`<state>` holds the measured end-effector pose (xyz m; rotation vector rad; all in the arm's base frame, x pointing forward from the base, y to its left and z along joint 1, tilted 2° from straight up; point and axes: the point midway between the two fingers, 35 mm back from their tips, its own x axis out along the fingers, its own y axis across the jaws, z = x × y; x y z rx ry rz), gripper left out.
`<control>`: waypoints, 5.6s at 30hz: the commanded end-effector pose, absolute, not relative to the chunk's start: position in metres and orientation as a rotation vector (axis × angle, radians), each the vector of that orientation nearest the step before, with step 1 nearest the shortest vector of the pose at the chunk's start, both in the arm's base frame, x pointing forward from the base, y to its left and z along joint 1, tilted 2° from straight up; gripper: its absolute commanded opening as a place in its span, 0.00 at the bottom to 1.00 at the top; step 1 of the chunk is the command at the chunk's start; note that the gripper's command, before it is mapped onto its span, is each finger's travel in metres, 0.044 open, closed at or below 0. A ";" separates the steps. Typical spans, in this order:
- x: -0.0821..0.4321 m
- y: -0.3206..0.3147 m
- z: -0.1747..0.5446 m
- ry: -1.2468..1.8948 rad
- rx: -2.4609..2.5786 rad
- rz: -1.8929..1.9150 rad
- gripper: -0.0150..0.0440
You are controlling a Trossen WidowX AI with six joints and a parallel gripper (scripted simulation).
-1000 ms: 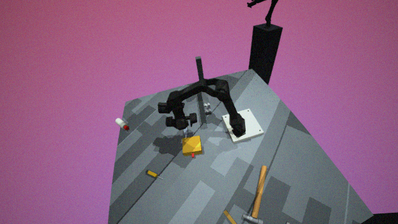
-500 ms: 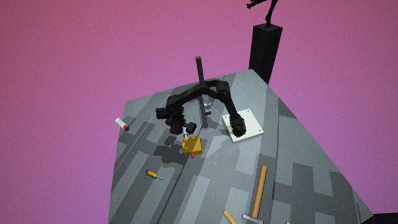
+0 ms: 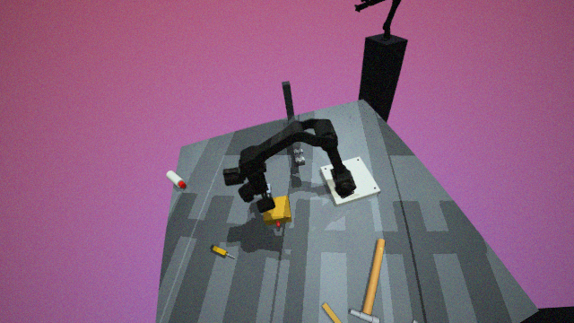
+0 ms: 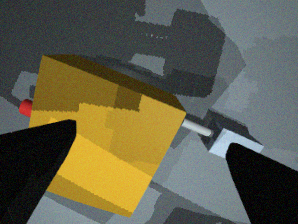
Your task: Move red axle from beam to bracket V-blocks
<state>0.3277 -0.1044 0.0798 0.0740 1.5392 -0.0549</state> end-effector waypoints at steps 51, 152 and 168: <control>0.327 0.012 0.063 1.050 1.475 -1.412 1.00; 0.352 0.084 0.034 1.054 1.481 -1.407 0.25; 0.355 0.098 0.030 1.056 1.482 -1.406 0.25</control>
